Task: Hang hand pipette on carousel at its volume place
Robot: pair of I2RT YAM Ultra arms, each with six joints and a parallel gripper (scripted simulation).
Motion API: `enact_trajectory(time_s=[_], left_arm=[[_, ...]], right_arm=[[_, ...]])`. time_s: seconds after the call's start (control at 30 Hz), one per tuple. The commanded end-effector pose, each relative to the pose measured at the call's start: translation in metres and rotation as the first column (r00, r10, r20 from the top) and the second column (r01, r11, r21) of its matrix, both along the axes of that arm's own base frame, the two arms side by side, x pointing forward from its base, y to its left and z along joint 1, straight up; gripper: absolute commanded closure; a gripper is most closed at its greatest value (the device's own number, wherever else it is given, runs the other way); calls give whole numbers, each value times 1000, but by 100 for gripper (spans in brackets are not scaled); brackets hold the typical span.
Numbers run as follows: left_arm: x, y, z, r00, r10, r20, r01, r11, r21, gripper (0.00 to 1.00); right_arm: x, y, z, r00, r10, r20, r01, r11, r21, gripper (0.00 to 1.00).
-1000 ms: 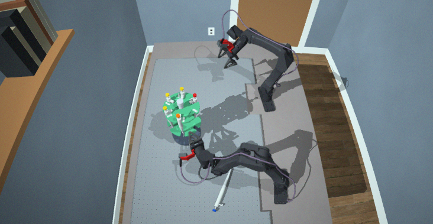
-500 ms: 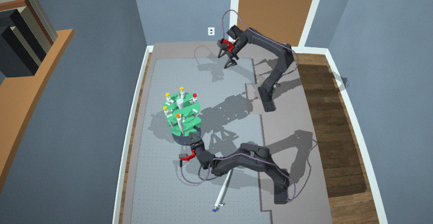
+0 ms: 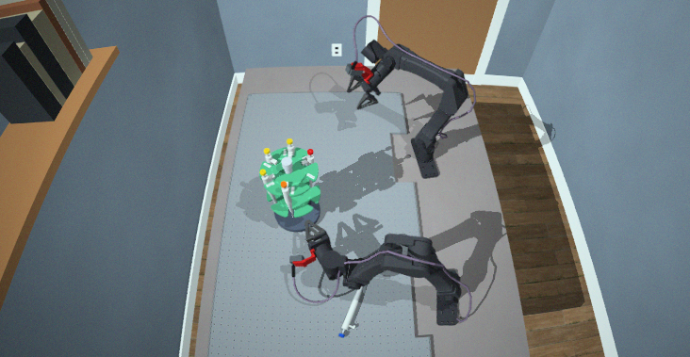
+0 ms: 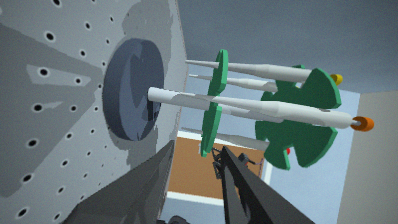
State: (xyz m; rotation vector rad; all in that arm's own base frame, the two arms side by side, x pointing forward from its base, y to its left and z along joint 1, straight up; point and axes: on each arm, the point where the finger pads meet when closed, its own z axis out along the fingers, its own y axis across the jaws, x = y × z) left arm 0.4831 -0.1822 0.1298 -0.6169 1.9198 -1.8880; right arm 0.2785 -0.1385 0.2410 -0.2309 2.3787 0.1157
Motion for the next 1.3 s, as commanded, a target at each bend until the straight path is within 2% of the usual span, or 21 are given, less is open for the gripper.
enact_trajectory(time_s=[0.0,0.47,0.63,0.67,0.8,0.83,1.03,1.27], left_arm=[[-9,12,23,997,-6,77,6,1000,0,51],[-26,38,22,997,-6,76,6,1000,1,51],[-21,35,33,994,-15,111,14,1000,3,51],[-22,35,19,998,-8,61,8,1000,-2,51],[-22,35,19,998,-8,61,8,1000,-2,51],[-30,44,20,998,-9,59,7,999,37,0],[-45,80,48,989,-33,147,-5,968,251,0],[-70,123,62,979,-53,196,-46,881,471,0]], right_arm=[[5,-4,12,999,5,42,-5,1000,-18,0],[5,-4,12,999,5,42,-5,1000,-18,0],[5,-4,12,999,5,42,-5,1000,-18,0],[5,-4,12,999,5,42,-5,1000,-18,0],[5,-4,12,999,5,42,-5,1000,-18,0],[5,-4,12,999,5,42,-5,1000,-18,0],[5,-4,12,999,5,42,-5,1000,-18,0],[5,-4,12,999,5,42,-5,1000,-18,0]])
